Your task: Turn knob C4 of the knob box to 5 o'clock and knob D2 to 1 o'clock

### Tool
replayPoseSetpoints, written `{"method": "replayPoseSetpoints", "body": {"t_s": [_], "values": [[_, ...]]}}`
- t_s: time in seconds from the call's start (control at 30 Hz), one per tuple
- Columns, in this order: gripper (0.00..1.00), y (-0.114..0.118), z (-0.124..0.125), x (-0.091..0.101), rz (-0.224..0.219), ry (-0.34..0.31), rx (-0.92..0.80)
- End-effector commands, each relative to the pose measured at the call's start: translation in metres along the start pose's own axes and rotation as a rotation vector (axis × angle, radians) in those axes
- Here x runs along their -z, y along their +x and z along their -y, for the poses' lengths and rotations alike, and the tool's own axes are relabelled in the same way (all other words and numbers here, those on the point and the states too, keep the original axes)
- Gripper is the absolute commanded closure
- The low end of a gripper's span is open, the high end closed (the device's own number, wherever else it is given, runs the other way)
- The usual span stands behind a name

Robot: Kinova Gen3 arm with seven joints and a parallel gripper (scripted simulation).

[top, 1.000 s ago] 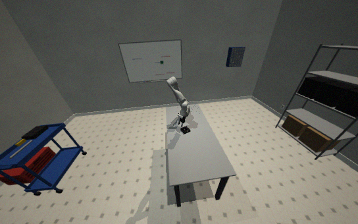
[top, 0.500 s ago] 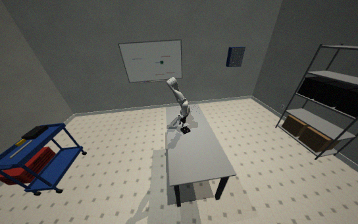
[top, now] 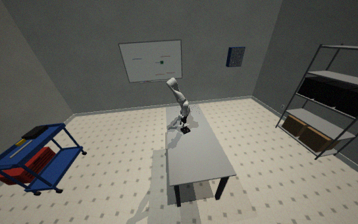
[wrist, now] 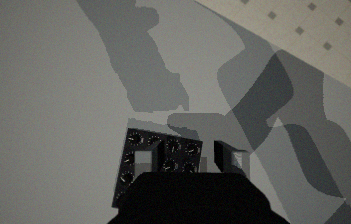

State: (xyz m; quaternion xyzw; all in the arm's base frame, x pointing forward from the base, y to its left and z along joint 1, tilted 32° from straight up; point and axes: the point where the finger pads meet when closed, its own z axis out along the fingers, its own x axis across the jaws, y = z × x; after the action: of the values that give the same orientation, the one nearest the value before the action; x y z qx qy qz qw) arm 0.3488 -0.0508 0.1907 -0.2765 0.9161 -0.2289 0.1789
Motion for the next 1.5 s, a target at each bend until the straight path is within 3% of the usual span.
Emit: {"method": "replayPoseSetpoints", "body": {"t_s": [0.0, 1.47], "values": [[0.00, 0.000, -0.001, 0.000, 0.000, -0.002, 0.003], [0.00, -0.011, -0.025, -0.006, 0.039, -0.027, -0.065]]}}
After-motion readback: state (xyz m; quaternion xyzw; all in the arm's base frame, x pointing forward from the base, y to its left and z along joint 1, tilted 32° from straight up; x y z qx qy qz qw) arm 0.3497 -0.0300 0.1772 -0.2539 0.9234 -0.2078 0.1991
